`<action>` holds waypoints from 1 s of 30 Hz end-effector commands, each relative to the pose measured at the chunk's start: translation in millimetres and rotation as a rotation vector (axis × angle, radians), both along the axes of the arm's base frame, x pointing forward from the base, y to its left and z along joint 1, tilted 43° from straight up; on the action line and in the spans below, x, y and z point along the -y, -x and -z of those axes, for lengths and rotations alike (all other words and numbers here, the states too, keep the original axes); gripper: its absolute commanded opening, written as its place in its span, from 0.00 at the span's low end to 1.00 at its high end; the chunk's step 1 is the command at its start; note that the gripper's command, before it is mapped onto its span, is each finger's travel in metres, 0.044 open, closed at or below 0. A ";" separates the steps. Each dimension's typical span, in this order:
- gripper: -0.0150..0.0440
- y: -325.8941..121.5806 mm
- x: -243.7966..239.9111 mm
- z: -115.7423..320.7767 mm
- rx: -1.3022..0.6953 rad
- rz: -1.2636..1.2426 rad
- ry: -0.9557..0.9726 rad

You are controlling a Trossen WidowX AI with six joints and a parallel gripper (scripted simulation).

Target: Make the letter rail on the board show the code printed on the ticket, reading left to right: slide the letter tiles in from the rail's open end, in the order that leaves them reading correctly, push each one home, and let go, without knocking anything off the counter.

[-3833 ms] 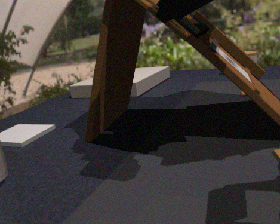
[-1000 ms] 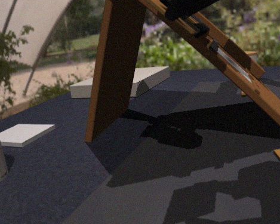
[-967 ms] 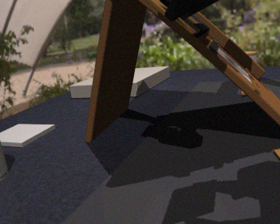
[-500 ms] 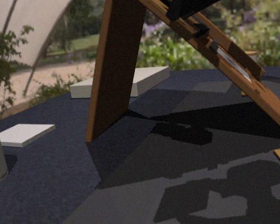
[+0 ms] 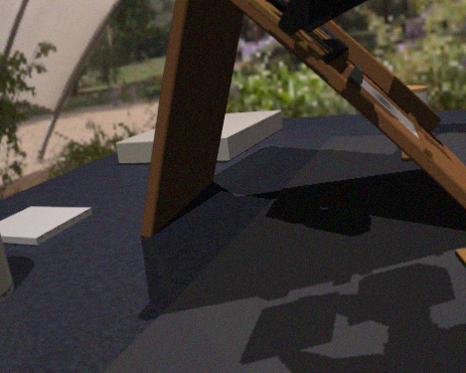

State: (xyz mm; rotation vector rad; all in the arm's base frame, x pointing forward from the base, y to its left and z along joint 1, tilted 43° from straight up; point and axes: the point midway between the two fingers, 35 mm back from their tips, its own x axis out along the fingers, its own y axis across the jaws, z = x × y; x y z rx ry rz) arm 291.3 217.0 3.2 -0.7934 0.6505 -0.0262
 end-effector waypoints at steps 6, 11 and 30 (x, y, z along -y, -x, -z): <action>0.25 -1.3 2.6 -3.8 0.000 -0.004 -0.001; 0.25 -1.9 4.4 -5.5 0.000 -0.004 -0.001; 0.25 -4.0 11.1 -11.9 0.000 -0.004 0.000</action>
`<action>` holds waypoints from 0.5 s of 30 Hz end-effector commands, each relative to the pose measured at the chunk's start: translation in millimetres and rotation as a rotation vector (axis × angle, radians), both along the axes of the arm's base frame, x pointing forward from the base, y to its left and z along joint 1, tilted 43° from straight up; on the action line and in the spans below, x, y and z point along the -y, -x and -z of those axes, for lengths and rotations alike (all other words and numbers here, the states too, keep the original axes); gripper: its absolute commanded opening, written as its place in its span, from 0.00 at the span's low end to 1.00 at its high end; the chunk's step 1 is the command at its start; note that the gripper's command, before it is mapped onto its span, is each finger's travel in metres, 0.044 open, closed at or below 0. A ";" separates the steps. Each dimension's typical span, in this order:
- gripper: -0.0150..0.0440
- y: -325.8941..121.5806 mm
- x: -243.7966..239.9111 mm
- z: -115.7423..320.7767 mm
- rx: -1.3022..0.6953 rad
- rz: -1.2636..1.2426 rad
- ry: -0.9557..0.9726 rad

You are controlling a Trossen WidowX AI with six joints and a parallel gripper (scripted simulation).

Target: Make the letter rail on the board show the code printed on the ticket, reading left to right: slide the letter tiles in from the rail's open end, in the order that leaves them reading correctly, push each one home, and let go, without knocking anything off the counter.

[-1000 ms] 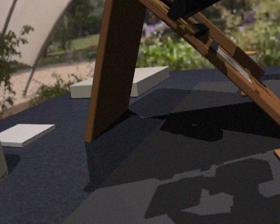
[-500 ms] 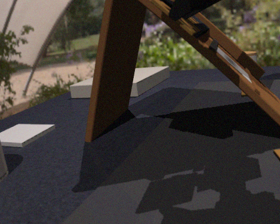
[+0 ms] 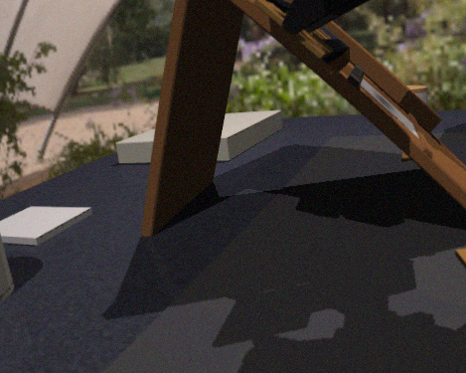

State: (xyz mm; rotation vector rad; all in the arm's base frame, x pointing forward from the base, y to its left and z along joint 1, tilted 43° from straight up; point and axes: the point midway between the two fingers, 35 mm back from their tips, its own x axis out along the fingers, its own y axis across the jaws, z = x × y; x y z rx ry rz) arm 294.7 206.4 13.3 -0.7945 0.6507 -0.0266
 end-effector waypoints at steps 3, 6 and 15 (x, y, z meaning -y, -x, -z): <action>0.25 -1.0 1.5 -2.8 0.000 -0.004 -0.001; 0.25 -1.3 2.6 -3.8 0.000 -0.004 -0.001; 0.25 -2.4 5.8 -6.9 0.000 -0.004 0.000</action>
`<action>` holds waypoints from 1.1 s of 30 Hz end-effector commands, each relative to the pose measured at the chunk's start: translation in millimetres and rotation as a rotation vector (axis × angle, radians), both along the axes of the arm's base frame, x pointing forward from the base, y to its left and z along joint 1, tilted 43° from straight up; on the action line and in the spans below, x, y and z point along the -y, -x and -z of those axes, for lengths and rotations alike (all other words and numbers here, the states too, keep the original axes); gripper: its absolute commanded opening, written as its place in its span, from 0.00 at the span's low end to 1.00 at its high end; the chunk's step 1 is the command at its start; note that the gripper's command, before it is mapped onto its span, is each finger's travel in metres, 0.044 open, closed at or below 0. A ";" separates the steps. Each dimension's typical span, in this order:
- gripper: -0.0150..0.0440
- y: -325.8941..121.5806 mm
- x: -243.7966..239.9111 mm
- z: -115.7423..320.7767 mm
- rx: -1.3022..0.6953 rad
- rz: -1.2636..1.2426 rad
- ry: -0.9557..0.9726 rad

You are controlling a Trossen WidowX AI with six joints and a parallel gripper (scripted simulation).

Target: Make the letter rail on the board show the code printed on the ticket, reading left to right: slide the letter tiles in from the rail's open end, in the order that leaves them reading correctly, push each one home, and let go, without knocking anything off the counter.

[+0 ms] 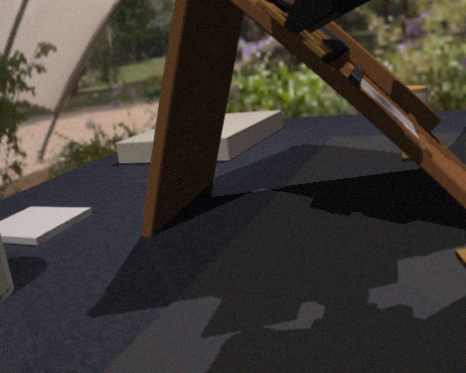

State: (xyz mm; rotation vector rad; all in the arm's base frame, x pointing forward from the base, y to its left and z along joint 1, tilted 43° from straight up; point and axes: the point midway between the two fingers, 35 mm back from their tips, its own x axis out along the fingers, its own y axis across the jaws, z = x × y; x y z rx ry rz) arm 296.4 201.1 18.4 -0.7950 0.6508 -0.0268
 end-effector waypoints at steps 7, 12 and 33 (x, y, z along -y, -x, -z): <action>0.25 -1.5 2.9 -4.2 0.000 -0.004 -0.001; 0.25 -2.0 4.7 -5.9 0.000 -0.004 0.000; 0.25 -4.4 12.1 -13.0 0.000 -0.004 0.000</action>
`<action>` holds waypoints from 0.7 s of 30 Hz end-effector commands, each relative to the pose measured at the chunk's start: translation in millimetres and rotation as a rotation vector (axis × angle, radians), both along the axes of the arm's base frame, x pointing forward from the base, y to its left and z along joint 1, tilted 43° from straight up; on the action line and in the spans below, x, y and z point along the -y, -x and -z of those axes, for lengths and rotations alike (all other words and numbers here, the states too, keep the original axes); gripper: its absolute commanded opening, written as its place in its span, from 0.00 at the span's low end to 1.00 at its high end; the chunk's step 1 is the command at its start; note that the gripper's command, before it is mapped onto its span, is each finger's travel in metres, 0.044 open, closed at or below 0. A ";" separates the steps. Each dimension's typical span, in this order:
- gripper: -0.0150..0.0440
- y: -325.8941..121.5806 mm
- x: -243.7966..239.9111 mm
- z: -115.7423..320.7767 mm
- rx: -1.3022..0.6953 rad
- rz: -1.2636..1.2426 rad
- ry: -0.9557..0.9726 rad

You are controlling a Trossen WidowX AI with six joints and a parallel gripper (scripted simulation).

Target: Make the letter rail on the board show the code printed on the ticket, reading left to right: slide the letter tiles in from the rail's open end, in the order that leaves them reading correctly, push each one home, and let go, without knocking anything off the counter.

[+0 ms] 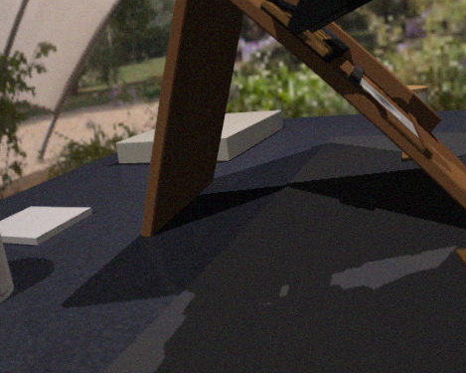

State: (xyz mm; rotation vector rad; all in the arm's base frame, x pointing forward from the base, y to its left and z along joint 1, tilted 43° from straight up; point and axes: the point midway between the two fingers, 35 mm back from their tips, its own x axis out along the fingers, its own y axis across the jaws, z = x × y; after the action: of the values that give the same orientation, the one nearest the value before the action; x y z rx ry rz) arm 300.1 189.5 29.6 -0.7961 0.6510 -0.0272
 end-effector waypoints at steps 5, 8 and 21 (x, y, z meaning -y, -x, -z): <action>0.25 -1.2 2.3 -3.5 0.000 -0.005 -0.001; 0.25 -1.6 3.3 -4.5 0.000 -0.005 0.000; 0.25 -3.0 7.9 -9.0 0.000 -0.005 0.000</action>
State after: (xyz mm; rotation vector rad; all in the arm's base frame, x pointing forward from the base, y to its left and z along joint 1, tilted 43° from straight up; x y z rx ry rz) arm 302.5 182.1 36.8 -0.7968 0.6511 -0.0275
